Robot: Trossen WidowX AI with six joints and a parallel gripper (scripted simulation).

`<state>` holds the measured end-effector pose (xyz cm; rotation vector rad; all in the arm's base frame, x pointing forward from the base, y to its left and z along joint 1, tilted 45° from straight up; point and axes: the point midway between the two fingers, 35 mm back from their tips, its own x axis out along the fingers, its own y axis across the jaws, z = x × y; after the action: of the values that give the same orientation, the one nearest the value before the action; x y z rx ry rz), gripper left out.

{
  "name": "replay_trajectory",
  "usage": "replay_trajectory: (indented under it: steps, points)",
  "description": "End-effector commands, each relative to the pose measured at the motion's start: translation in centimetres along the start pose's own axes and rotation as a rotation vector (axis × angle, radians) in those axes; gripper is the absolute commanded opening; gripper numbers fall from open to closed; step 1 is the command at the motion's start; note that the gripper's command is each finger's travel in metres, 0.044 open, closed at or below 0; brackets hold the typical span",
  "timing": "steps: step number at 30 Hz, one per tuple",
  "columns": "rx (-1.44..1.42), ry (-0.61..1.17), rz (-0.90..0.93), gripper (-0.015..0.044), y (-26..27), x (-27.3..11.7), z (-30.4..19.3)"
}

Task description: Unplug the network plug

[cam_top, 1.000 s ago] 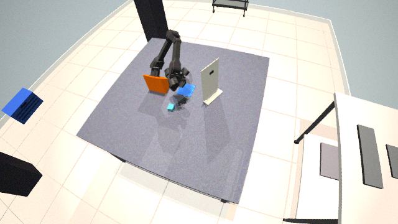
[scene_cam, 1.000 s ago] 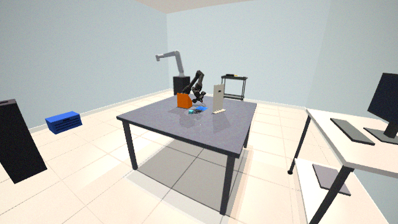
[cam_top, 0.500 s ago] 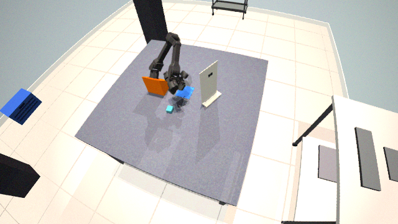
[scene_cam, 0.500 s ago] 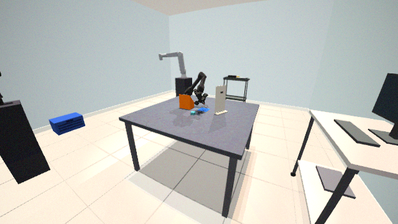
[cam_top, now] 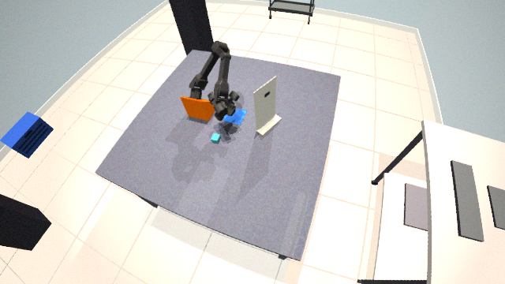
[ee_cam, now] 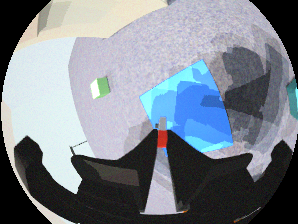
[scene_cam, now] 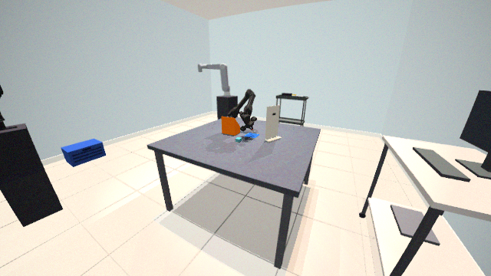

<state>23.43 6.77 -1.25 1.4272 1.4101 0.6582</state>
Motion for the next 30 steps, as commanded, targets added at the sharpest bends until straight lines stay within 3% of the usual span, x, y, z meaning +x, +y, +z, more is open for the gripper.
replay_trajectory:
  steps: [1,30]
  points:
    - [0.007,0.0,0.004,0.0,-0.2,0.3,-0.1]
    - [0.007,0.002,0.009,0.0,-1.3,2.1,-0.2]
